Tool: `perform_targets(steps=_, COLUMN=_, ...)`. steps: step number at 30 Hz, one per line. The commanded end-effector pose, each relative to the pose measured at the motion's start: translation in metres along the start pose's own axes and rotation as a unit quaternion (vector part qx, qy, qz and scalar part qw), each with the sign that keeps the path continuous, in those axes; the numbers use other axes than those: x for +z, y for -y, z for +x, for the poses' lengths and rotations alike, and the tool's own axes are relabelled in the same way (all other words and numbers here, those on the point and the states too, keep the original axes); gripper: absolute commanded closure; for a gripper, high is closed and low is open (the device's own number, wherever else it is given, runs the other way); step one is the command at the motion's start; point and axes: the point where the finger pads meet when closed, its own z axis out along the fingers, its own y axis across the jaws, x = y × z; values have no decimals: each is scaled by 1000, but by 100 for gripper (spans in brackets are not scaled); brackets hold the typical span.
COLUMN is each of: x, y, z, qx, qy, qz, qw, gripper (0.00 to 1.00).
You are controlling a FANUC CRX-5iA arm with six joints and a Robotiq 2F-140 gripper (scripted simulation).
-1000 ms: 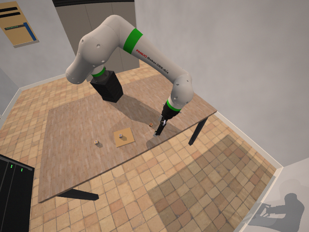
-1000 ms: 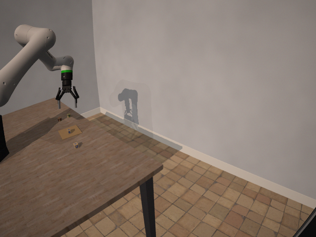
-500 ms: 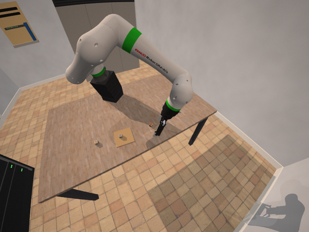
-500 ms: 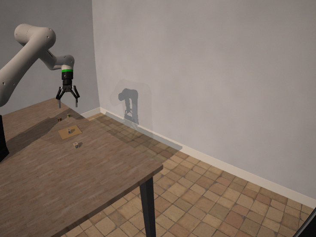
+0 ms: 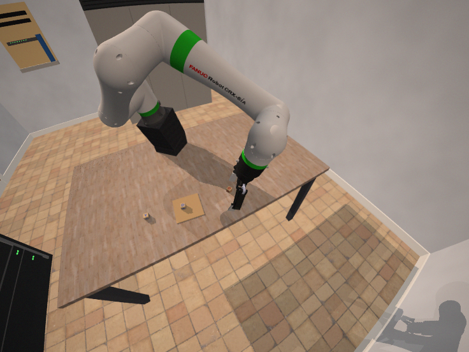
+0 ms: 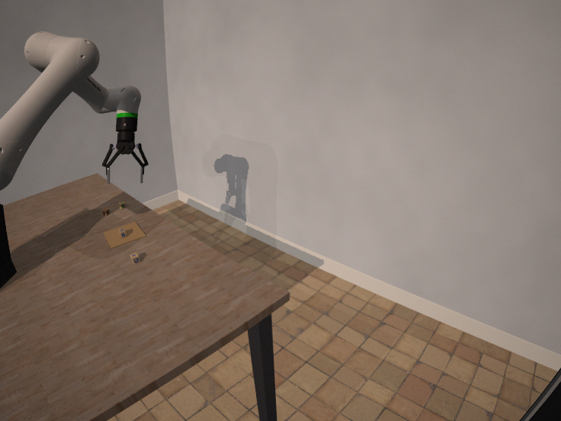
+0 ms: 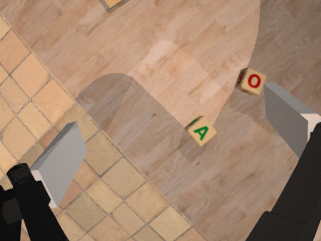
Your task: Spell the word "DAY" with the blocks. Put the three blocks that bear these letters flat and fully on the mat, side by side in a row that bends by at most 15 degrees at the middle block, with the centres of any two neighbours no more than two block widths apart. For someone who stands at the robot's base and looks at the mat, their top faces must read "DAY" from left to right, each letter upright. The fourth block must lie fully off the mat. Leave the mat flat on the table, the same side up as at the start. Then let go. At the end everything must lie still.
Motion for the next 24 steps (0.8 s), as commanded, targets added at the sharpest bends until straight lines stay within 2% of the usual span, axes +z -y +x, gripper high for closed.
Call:
perform_targets(steps=1, x=-18, y=12, z=23, qx=-67, qy=11, qz=-13, qw=998, gripper=0)
perform_targets(steps=3, x=-19, y=13, z=25, qx=-72, qy=12, qz=-13, qw=997, gripper=0)
perform_targets(steps=10, x=-47, y=30, z=66, qx=-183, qy=34, qz=-25, qw=982, gripper=0)
perform_targets(steps=14, x=-49, y=32, z=70, qx=-192, qy=36, qz=-26, qw=980, gripper=0)
perform_targets(steps=16, x=-62, y=39, z=91, qx=-247, qy=49, qz=-29, qw=967, gripper=0)
perform_targets(steps=20, x=-69, y=42, z=102, qx=-275, qy=56, qz=-29, qw=959, gripper=0)
perform_targets(steps=24, x=-86, y=49, z=130, qx=-345, qy=74, qz=-28, qw=935, gripper=0)
